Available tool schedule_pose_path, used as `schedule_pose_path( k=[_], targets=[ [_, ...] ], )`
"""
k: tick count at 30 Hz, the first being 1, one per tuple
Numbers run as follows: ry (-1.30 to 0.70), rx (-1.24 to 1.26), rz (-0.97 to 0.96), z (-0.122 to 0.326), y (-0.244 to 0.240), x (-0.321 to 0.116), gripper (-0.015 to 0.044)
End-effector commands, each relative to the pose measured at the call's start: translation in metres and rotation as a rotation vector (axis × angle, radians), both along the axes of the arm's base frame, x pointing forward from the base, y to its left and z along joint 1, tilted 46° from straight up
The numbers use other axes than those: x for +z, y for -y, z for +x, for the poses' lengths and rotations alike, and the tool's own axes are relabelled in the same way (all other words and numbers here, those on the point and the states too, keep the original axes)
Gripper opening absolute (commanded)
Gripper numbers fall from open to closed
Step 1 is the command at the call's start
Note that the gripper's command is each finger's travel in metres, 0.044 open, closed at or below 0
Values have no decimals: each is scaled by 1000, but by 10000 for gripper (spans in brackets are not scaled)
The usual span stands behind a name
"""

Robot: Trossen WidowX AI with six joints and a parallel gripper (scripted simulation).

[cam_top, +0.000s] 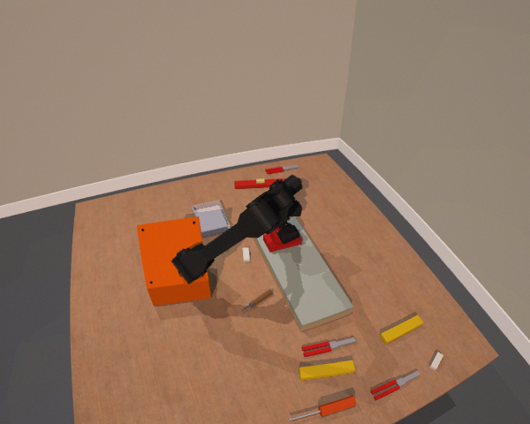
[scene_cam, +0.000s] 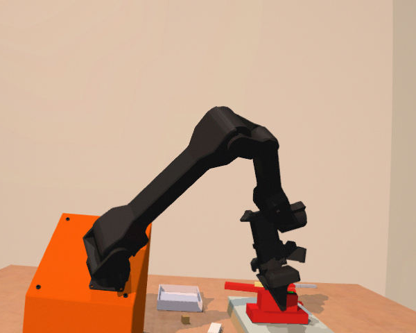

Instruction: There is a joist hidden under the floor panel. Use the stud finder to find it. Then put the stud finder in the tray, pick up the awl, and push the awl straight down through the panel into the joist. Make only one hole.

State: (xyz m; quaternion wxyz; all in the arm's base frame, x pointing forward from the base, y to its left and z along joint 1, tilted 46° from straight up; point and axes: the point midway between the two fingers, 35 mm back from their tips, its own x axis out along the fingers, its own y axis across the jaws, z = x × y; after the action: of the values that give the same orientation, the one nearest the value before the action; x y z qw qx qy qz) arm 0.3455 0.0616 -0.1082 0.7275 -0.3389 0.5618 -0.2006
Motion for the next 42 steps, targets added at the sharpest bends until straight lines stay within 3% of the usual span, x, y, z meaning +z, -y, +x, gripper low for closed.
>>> schedule_pose_path(
  k=[1,30,42],
  targets=[
    [0,-1,7,0,-10,-11,0],
    [2,-1,14,-9,-78,-77,0],
    [-1,5,8,-10,-77,-75,0]
  ],
)
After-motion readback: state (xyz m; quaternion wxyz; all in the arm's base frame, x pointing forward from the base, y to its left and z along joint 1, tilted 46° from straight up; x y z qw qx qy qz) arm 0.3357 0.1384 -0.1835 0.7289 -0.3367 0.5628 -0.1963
